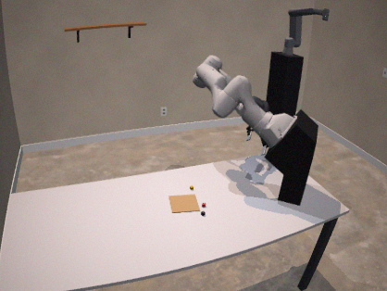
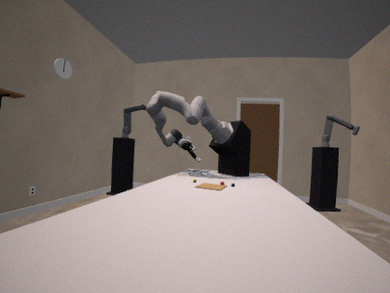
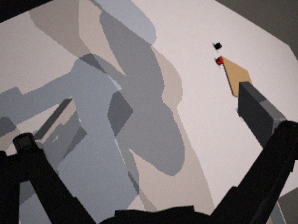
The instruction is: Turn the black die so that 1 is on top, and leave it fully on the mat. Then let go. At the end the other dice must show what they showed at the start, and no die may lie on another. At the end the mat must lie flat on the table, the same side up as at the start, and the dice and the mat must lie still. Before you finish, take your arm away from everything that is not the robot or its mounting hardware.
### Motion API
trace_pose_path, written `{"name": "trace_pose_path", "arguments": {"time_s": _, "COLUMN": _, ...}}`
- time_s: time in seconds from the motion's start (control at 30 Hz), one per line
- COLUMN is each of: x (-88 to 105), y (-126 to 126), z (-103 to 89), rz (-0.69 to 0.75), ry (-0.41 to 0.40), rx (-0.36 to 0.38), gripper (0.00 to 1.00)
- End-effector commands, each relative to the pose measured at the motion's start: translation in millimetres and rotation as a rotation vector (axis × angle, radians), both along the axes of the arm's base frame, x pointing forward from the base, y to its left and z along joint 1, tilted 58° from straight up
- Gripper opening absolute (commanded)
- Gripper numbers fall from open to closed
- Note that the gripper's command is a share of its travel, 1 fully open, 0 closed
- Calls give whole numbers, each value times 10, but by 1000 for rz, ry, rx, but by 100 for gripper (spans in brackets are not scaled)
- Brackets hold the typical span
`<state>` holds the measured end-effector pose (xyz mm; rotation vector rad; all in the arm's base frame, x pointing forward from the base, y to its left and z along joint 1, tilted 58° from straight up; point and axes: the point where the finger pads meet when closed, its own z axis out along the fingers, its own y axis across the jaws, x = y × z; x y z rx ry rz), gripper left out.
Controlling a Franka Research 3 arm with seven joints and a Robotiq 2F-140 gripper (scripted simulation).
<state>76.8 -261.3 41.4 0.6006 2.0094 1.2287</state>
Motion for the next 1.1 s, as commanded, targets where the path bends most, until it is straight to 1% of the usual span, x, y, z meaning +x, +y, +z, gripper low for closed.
{"name": "trace_pose_path", "arguments": {"time_s": 0.0, "x": -1, "y": 0, "z": 0, "rz": 0, "ry": 0, "rx": 0, "gripper": 100}}
{"name": "trace_pose_path", "arguments": {"time_s": 0.67, "x": 5, "y": 13, "z": 2, "rz": 12, "ry": 2, "rx": -5, "gripper": 100}}
{"name": "trace_pose_path", "arguments": {"time_s": 0.8, "x": 32, "y": 94, "z": 10, "rz": 90, "ry": 12, "rx": -36, "gripper": 100}}
{"name": "trace_pose_path", "arguments": {"time_s": 0.93, "x": 69, "y": 251, "z": 28, "rz": 260, "ry": 28, "rx": -104, "gripper": 100}}
{"name": "trace_pose_path", "arguments": {"time_s": 0.97, "x": 70, "y": 260, "z": 29, "rz": 271, "ry": 29, "rx": -109, "gripper": 100}}
{"name": "trace_pose_path", "arguments": {"time_s": 1.0, "x": 75, "y": 305, "z": 35, "rz": 327, "ry": 33, "rx": -131, "gripper": 100}}
{"name": "trace_pose_path", "arguments": {"time_s": 1.07, "x": 76, "y": 311, "z": 35, "rz": 335, "ry": 33, "rx": -134, "gripper": 100}}
